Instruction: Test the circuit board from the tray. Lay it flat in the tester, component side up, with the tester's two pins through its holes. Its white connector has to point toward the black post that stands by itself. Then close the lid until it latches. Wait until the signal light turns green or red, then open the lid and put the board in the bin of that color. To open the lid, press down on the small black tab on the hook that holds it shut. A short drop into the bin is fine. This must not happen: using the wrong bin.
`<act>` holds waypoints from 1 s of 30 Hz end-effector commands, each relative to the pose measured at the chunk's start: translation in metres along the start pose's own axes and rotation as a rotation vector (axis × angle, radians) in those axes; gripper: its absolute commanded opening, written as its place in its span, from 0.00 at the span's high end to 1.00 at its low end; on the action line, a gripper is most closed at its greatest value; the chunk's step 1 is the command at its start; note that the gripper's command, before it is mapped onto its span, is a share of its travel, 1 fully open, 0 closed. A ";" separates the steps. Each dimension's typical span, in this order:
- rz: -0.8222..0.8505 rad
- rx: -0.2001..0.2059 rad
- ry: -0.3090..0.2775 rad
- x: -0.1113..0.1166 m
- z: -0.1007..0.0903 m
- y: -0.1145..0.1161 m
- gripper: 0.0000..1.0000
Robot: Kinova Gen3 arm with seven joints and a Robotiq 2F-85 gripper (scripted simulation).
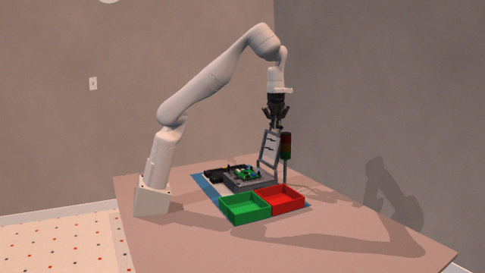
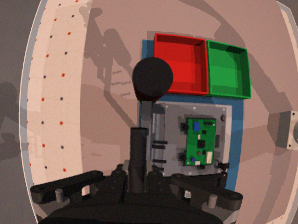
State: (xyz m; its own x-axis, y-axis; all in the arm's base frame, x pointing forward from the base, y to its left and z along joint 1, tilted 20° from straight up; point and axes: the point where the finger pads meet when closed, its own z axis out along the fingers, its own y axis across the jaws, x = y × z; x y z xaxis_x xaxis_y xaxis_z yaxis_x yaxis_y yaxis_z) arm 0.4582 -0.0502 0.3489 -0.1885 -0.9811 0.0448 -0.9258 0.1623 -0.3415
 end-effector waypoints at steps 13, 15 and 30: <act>0.000 0.001 0.000 0.000 0.000 0.001 1.00; 0.000 0.001 0.000 0.000 -0.001 0.001 1.00; 0.000 0.001 -0.001 0.000 -0.002 0.006 1.00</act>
State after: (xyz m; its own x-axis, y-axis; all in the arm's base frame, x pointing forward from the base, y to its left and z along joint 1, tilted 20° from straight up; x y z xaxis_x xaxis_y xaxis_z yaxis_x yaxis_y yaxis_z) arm 0.4543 -0.0495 0.3485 -0.1890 -0.9810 0.0429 -0.9244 0.1630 -0.3447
